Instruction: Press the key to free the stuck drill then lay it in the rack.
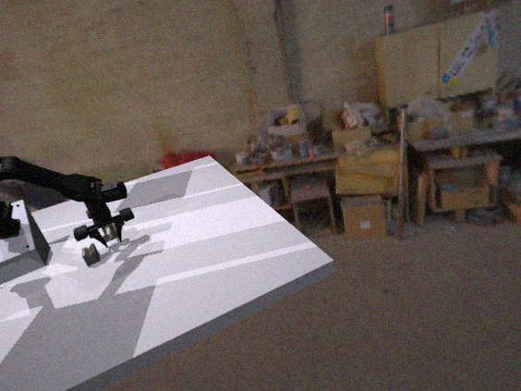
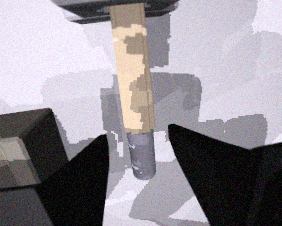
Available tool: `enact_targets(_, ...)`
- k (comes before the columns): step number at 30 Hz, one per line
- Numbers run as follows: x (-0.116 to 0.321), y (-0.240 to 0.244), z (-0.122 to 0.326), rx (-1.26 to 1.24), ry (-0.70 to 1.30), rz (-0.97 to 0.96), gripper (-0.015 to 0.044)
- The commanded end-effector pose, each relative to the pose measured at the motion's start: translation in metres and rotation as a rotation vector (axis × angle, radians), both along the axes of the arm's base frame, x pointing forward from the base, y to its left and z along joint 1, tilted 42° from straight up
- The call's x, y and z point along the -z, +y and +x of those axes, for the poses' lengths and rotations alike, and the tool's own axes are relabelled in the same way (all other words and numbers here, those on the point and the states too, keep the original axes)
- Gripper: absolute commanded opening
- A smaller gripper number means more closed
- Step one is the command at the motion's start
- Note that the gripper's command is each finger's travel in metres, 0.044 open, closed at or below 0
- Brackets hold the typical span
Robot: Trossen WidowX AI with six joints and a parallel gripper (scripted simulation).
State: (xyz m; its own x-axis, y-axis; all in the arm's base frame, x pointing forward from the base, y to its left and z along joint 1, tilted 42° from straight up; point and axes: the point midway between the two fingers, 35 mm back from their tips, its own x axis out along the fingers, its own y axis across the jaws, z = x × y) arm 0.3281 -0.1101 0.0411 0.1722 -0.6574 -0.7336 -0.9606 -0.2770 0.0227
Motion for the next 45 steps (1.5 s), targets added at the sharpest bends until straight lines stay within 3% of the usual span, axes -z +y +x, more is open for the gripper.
enact_targets(1,0.001,0.0,0.0,0.001,-0.002,0.001,0.0315)
enact_targets(6,0.003,0.002,0.0,-0.001,-0.006,0.003,0.044)
enact_targets(45,0.014,0.01,0.0,-0.001,-0.006,0.004,0.044)
